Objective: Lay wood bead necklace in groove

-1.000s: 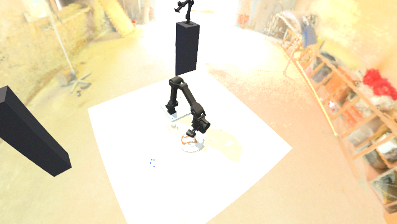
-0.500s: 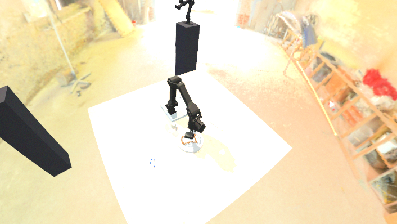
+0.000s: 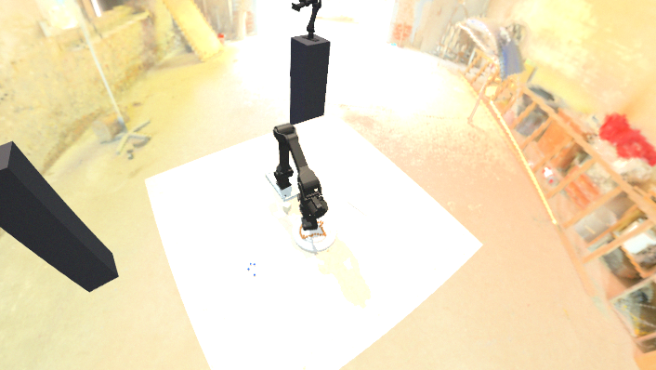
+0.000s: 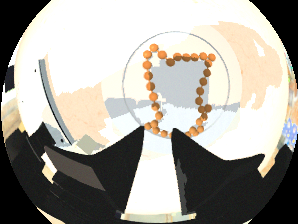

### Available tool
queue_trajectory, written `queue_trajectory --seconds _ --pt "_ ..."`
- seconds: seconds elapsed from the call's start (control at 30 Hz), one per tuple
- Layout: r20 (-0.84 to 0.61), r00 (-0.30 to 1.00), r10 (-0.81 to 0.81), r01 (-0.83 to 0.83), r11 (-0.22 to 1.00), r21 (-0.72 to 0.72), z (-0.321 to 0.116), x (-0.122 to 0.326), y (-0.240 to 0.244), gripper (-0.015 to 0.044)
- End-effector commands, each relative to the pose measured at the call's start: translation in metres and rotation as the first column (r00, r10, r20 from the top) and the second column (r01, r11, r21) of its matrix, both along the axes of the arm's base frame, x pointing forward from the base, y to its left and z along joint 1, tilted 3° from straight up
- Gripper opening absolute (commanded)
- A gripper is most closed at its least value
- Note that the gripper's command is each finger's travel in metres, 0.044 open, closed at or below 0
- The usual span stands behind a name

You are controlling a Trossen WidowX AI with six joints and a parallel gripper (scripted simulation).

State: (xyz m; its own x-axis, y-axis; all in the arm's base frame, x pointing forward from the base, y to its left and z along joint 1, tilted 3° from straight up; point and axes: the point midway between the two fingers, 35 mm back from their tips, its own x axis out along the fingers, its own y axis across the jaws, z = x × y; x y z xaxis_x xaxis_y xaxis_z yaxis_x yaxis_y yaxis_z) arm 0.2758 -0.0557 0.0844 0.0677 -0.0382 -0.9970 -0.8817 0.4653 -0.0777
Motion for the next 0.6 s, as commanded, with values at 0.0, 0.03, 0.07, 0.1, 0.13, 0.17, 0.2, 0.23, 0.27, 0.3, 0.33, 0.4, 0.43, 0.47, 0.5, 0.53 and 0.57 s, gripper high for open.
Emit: queue_trajectory --seconds 0.0,0.03,0.07,0.1,0.13,0.17,0.2,0.23,0.27,0.3,0.33,0.4,0.43,0.47,0.5,0.53,0.57 --pt "0.006 1.000 0.018 -0.018 1.000 0.003 -0.002 0.001 0.000 0.0120" --pt "0.006 1.000 0.018 -0.018 1.000 0.003 -0.005 0.002 -0.001 0.0120" --pt "0.006 1.000 0.018 -0.018 1.000 0.003 -0.009 0.002 -0.001 0.0120" --pt "0.006 1.000 0.018 -0.018 1.000 0.003 -0.012 0.002 -0.001 0.0120" --pt "0.006 1.000 0.018 -0.018 1.000 0.003 -0.014 0.002 -0.001 0.0120" --pt "0.018 1.000 0.010 -0.010 1.000 -0.004 -0.004 0.004 -0.002 0.0120" --pt "0.018 1.000 0.010 -0.010 1.000 -0.004 -0.004 0.004 -0.002 0.0120" --pt "0.018 1.000 0.010 -0.010 1.000 -0.004 -0.005 0.004 -0.002 0.0120" --pt "0.018 1.000 0.010 -0.010 1.000 -0.004 -0.005 0.004 -0.002 0.0120" --pt "0.017 1.000 0.010 -0.010 1.000 -0.003 -0.006 0.004 -0.002 0.0120" --pt "0.017 1.000 0.011 -0.011 1.000 -0.003 -0.008 0.004 -0.002 0.0120" --pt "0.016 1.000 0.011 -0.011 1.000 -0.002 -0.011 0.004 -0.002 0.0120" --pt "0.015 1.000 0.012 -0.012 1.000 -0.002 -0.012 0.005 -0.002 0.0120" --pt "0.015 1.000 0.012 -0.012 1.000 -0.002 -0.014 0.005 -0.002 0.0120" --pt "0.014 1.000 0.013 -0.013 1.000 -0.001 -0.016 0.005 -0.002 0.0120" --pt "0.014 1.000 0.013 -0.013 1.000 -0.001 -0.017 0.005 -0.002 0.0120" --pt "0.013 1.000 0.013 -0.013 1.000 -0.001 -0.019 0.005 -0.002 0.0120"
